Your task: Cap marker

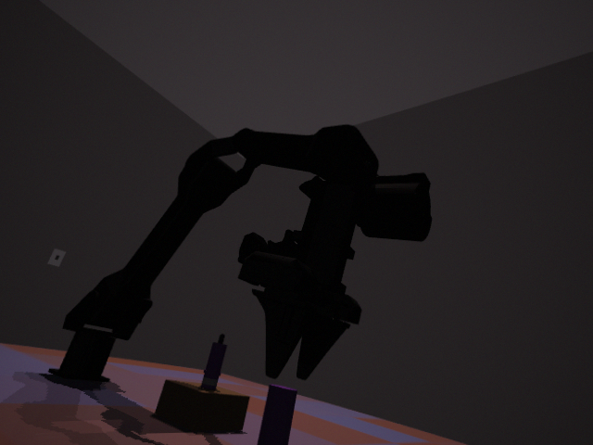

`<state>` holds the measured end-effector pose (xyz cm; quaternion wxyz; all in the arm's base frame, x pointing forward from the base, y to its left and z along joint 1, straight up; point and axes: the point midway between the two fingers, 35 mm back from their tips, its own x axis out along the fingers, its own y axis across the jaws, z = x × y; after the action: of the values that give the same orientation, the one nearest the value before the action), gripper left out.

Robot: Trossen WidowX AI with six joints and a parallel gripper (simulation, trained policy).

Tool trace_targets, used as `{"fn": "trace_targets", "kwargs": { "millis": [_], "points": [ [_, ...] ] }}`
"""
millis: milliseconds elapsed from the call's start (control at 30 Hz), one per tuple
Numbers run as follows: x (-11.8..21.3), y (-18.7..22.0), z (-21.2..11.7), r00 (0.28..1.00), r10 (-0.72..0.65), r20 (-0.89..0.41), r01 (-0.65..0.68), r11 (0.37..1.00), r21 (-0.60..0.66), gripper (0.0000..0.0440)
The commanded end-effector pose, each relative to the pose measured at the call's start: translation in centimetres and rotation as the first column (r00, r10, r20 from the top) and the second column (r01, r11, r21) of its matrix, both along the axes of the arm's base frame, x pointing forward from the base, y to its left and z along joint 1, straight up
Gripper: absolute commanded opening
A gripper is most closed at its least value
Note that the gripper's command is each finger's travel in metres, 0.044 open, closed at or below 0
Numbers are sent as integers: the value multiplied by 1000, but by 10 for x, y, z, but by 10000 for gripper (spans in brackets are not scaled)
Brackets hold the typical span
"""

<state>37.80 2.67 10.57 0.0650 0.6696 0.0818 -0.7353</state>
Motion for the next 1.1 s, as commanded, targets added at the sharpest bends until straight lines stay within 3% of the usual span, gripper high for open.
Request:
{"fn": "trace_targets", "kwargs": {
  "millis": [0, 533, 600, 800, 1067],
  "points": [
    [-4, 3, -8, 1000, 18, -23, -18, 1000, 10, 302],
    [-13, 3, -43, 993, 98, -72, -98, 995, 2, 251],
    [-13, 3, -44, 992, 107, -70, -108, 994, -3, 229],
    [-15, 4, -33, 990, 131, -50, -132, 991, -16, 75],
    [-15, 4, -1, 988, 152, 4, -152, 988, -22, 70]
  ]
}}
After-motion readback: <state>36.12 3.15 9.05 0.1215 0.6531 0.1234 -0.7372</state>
